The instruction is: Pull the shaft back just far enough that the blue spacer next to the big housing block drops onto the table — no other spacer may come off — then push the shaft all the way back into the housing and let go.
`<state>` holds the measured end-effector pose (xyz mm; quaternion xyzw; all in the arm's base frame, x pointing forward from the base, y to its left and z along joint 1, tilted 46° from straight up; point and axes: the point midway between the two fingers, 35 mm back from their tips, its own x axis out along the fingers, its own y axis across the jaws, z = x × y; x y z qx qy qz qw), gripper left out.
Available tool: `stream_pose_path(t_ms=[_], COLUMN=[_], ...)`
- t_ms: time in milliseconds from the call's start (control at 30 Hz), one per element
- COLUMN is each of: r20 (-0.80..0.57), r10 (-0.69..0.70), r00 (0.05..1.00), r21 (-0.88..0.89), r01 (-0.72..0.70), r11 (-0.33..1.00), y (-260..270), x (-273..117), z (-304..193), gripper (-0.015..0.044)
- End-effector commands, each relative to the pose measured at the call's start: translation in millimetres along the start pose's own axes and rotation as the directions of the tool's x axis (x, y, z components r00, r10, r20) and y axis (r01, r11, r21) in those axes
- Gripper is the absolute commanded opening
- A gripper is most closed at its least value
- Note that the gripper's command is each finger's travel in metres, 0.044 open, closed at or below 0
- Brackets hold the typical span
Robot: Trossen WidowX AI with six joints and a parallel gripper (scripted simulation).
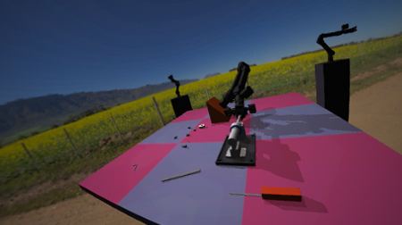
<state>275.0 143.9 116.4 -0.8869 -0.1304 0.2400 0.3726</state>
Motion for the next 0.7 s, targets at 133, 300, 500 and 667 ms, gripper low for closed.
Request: stream_pose_path(t_ms=[133, 300, 500, 667], r20=[0.0, 0.0, 0.0, 0.0], r10=[0.0, 0.0, 0.0, 0.0], r00=[1.0, 1.0, 1.0, 1.0], r21=[0.004, 0.004, 0.004, 0.004], r01=[0.0, 0.0, 0.0, 0.0], r11=[1.0, 1.0, 1.0, 1.0], y=[0.1, 0.1, 0.1, 0.1], x=[-0.9, -1.3, -1.7, -2.1], z=[0.3, 0.6, 0.8, 1.0], gripper=[0.0, 0.0, 0.0, 0.0])
